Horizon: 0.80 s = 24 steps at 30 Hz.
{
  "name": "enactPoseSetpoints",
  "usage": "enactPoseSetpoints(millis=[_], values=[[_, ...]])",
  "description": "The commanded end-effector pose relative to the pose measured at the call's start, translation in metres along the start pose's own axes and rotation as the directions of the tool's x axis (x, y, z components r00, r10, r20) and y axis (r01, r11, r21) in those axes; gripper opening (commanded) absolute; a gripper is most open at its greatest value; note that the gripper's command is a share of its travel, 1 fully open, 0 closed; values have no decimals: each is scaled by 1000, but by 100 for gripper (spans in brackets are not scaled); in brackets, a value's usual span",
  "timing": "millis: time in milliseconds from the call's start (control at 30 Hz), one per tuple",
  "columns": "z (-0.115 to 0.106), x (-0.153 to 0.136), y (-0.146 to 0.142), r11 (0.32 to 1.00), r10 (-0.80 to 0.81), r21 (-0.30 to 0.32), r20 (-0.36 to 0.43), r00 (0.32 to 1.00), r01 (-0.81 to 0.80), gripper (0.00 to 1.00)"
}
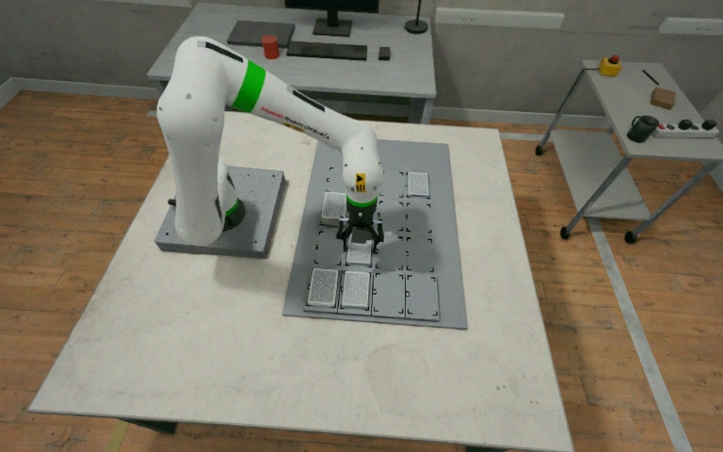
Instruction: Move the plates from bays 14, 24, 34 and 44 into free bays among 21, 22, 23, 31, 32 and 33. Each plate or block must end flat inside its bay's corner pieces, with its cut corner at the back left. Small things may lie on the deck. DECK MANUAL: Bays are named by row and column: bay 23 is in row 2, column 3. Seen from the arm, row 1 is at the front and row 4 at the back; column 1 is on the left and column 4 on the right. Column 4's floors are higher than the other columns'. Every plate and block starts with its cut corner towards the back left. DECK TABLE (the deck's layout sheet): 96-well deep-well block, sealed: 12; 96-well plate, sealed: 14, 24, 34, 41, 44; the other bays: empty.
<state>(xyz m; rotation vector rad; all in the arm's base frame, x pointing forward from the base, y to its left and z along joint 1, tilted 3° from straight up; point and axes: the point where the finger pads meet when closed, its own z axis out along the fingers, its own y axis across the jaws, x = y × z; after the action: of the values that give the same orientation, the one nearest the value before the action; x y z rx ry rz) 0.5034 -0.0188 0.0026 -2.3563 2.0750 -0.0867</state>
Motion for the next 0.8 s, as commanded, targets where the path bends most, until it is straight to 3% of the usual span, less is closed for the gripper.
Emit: enactPoseSetpoints(millis=[0, 767], values=[[-1, 0, -1, 1000, 0, 1, 0, 1000, 0, 70], [-5, 0, -1, 1000, 0, 2, 0, 1000, 0, 70]])
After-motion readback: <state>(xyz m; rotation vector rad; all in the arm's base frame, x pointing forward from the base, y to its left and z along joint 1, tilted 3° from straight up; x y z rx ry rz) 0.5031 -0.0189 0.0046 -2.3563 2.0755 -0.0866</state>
